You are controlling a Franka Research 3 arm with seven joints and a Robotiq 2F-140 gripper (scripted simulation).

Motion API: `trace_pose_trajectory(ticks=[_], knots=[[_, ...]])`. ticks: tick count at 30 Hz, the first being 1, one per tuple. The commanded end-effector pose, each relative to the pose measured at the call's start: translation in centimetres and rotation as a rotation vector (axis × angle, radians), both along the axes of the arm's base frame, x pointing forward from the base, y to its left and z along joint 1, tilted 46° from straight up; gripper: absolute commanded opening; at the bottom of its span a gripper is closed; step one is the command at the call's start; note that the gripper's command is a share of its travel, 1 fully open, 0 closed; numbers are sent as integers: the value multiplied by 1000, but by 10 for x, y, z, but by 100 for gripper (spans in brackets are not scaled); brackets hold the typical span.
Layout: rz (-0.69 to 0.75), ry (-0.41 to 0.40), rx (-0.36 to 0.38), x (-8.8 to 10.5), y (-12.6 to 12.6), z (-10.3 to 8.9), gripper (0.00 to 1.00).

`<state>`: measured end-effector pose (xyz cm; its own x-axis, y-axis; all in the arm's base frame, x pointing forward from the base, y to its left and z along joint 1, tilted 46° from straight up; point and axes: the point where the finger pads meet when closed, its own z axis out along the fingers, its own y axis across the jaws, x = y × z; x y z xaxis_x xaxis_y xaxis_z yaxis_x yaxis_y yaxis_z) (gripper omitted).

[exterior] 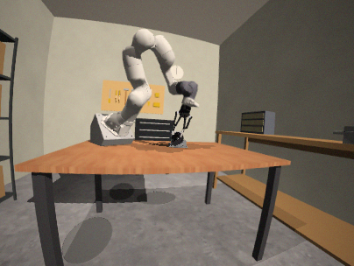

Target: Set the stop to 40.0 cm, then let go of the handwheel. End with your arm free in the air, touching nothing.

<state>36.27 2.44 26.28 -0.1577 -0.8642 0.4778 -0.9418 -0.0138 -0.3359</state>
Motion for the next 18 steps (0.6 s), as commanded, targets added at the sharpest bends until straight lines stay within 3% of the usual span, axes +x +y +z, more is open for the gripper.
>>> trace_pose_trajectory(ticks=[1, 4, 8, 10, 13, 18], knots=[[-3, 5, 3, -2, 0, -1, 33], [-3, 5, 3, -12, 10, 13, 33], [-3, 5, 3, -43, 38, 53, 33], [-3, 5, 3, -43, 38, 53, 33], [-3, 5, 3, -54, 48, 68, 33], [-3, 5, 3, -54, 48, 69, 33]])
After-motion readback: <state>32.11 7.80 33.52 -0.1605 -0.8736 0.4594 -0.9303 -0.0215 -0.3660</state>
